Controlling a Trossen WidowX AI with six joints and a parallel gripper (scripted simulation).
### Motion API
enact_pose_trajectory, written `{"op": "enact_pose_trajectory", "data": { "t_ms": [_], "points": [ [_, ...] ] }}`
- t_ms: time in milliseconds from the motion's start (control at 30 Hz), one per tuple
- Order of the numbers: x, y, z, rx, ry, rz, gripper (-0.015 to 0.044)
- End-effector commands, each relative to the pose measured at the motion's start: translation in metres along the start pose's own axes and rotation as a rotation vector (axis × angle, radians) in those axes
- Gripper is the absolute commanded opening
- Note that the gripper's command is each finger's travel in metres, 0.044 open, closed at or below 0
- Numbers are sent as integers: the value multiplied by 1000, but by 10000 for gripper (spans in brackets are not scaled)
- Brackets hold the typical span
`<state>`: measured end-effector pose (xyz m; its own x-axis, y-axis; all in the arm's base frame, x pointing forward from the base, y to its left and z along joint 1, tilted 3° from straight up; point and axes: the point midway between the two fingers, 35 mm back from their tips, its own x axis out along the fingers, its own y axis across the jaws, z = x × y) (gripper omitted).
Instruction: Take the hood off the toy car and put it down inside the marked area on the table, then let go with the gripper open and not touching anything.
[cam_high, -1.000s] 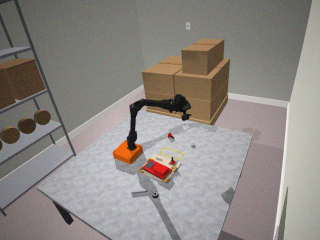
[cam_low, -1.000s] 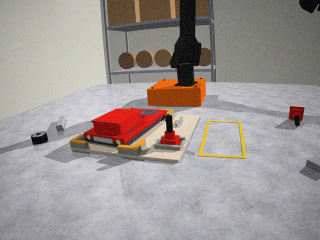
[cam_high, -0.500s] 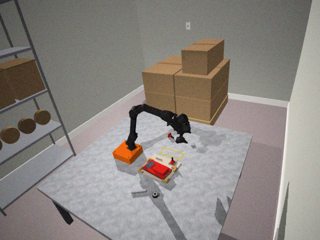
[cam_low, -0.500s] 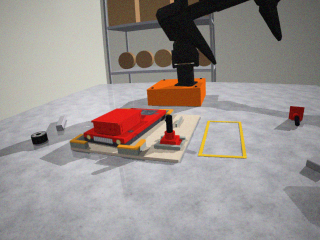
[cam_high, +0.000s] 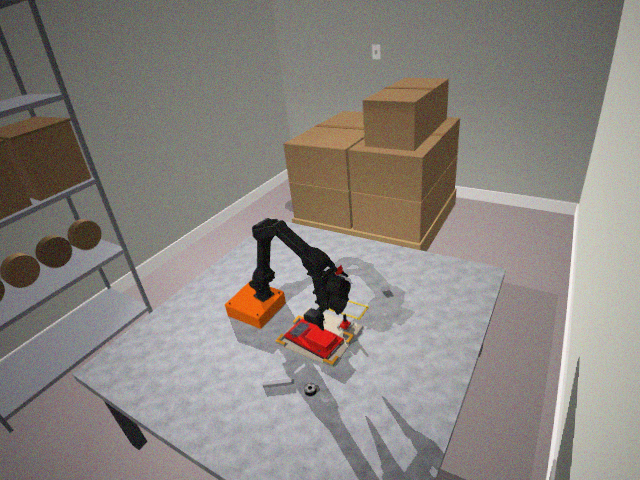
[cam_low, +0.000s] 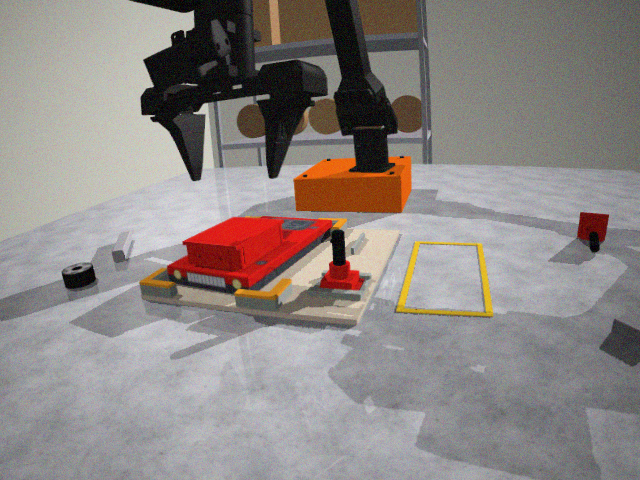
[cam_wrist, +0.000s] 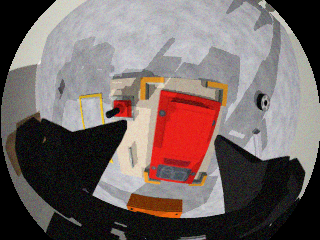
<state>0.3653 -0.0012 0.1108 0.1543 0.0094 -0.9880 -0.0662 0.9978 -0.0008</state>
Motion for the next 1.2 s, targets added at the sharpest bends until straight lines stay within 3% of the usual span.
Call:
{"op": "enact_pose_trajectory", "data": {
  "t_ms": [0,1167],
  "points": [
    [4,-24,-23,4,83,-25,440],
    [31,-26,-26,4,85,-26,440]
  ]
}}
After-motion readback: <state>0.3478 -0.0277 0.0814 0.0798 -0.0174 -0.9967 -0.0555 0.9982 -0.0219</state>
